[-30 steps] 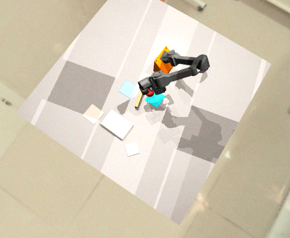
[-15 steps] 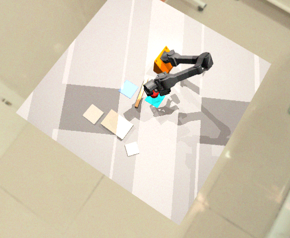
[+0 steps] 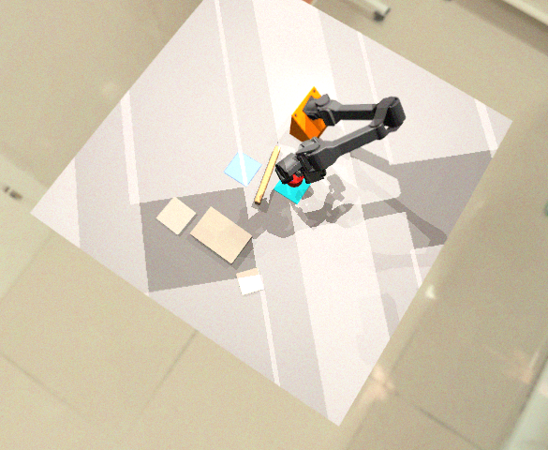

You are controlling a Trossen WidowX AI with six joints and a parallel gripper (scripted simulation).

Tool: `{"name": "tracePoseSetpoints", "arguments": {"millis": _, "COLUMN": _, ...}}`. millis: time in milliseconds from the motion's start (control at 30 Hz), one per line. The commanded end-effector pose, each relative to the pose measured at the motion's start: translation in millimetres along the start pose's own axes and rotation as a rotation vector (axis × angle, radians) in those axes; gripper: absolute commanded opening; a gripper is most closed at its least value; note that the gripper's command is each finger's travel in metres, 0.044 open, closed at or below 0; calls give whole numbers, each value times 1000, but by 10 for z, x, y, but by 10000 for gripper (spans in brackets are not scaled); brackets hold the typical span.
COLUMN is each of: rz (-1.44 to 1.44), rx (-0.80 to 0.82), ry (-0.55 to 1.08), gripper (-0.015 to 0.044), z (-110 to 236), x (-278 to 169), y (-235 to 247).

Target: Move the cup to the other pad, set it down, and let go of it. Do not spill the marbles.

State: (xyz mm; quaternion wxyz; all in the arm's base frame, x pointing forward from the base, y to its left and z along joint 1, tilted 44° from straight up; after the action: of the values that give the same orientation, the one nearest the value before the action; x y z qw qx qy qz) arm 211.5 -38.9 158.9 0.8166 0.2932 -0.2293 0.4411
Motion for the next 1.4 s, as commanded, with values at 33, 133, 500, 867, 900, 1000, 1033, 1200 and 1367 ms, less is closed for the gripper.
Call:
{"name": "tracePoseSetpoints", "arguments": {"millis": 33, "rz": -6, "rx": 1, "ry": -4, "gripper": 0, "z": -67, "x": 0, "y": 4}}
{"name": "tracePoseSetpoints", "arguments": {"millis": 133, "rz": -6, "rx": 1, "ry": -4, "gripper": 0, "z": -103, "x": 1, "y": 4}}
{"name": "tracePoseSetpoints", "arguments": {"millis": 500, "rz": -6, "rx": 1, "ry": -4, "gripper": 0, "z": -235, "x": 5, "y": 3}}
{"name": "tracePoseSetpoints", "arguments": {"millis": 867, "rz": -6, "rx": 1, "ry": -5, "gripper": 0, "z": -364, "x": 9, "y": 7}}
{"name": "tracePoseSetpoints", "arguments": {"millis": 900, "rz": -6, "rx": 1, "ry": -5, "gripper": 0, "z": -376, "x": 9, "y": 8}}
{"name": "tracePoseSetpoints", "arguments": {"millis": 1000, "rz": -6, "rx": 1, "ry": -6, "gripper": 0, "z": -410, "x": 10, "y": 10}}
{"name": "tracePoseSetpoints", "arguments": {"millis": 1033, "rz": -6, "rx": 1, "ry": -6, "gripper": 0, "z": -422, "x": 11, "y": 11}}
{"name": "tracePoseSetpoints", "arguments": {"millis": 1200, "rz": -6, "rx": 2, "ry": -7, "gripper": 0, "z": -478, "x": 12, "y": 17}}
{"name": "tracePoseSetpoints", "arguments": {"millis": 1367, "rz": -6, "rx": 3, "ry": -8, "gripper": 0, "z": -532, "x": 14, "y": 24}}
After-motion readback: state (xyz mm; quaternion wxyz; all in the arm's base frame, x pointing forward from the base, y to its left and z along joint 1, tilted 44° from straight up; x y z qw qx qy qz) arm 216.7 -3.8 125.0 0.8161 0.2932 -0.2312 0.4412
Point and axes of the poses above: the point midway between the two fingers, 35 mm back from their tips, its own z axis back along the fingers, its own y axis across the jaws, x = y × z, the point moved 10 cm from there along z, back along the fingers, and after that the axes turned 3 degrees about z, right-handed, at the moved point
